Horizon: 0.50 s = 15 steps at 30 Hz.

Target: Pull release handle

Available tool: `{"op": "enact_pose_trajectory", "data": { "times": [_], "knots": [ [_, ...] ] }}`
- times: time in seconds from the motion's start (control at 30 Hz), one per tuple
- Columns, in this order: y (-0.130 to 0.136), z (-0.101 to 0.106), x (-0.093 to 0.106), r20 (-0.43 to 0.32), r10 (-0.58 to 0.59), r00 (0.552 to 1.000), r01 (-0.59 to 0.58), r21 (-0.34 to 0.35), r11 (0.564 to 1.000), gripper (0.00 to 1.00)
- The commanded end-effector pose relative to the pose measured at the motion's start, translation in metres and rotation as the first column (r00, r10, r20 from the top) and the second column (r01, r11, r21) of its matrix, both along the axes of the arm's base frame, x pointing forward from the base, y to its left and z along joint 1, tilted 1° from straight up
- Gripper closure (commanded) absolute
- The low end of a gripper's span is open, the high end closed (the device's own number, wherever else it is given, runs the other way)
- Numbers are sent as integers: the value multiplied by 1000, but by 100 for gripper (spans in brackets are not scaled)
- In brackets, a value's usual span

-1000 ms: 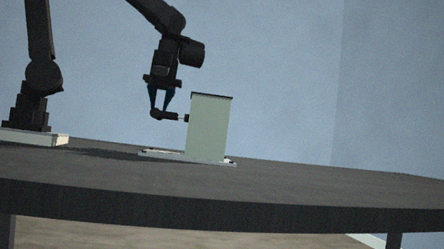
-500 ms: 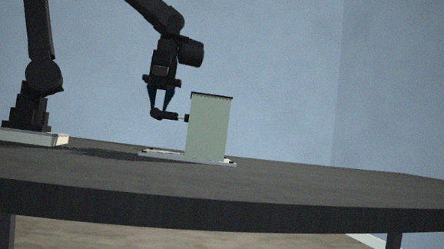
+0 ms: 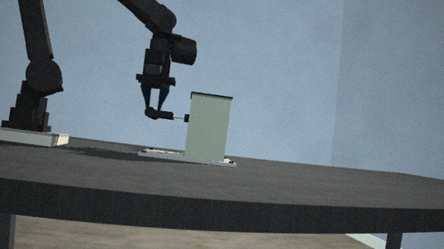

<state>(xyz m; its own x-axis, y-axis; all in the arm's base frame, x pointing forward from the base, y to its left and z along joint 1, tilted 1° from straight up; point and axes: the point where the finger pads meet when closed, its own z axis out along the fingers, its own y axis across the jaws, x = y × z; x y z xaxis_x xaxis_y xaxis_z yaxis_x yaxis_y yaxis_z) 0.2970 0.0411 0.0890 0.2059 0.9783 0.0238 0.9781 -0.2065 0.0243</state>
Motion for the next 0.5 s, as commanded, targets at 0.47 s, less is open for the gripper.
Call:
{"op": "enact_pose_trajectory", "data": {
  "times": [0.47],
  "knots": [
    [13, 0, -35, -38, 8, 999, -8, 8, 1000, 100]
  ]
}}
